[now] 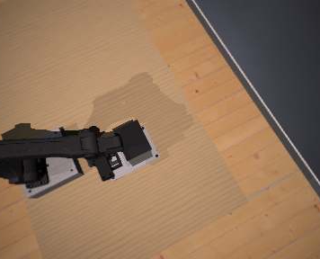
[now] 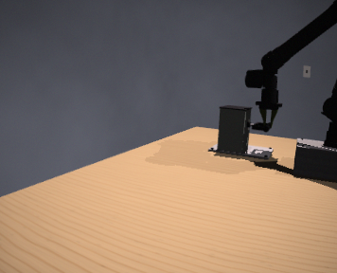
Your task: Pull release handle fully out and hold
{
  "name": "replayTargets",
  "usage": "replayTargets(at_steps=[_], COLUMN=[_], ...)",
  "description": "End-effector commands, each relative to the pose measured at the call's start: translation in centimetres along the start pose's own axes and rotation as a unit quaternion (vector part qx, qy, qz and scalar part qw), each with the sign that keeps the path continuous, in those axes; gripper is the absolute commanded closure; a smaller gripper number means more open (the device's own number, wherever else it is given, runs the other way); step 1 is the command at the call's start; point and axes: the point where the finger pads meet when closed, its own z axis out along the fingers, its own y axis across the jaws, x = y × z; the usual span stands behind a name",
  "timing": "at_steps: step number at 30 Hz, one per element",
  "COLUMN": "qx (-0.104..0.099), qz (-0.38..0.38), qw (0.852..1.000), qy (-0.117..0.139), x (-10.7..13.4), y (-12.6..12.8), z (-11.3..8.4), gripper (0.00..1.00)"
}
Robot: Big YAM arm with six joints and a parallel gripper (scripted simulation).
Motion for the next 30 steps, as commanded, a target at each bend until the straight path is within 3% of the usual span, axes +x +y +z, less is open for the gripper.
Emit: replayTargets(at_steps=[1, 30], qx=[-0.005, -0.005], qz=[0.001, 0.001], qw=[1.000, 1.000], qy=[0.002, 0.002], x=[-0.19, -0.19], y=[0.61, 0.10], z=[0.27, 0.27], gripper=[1.00, 1.00])
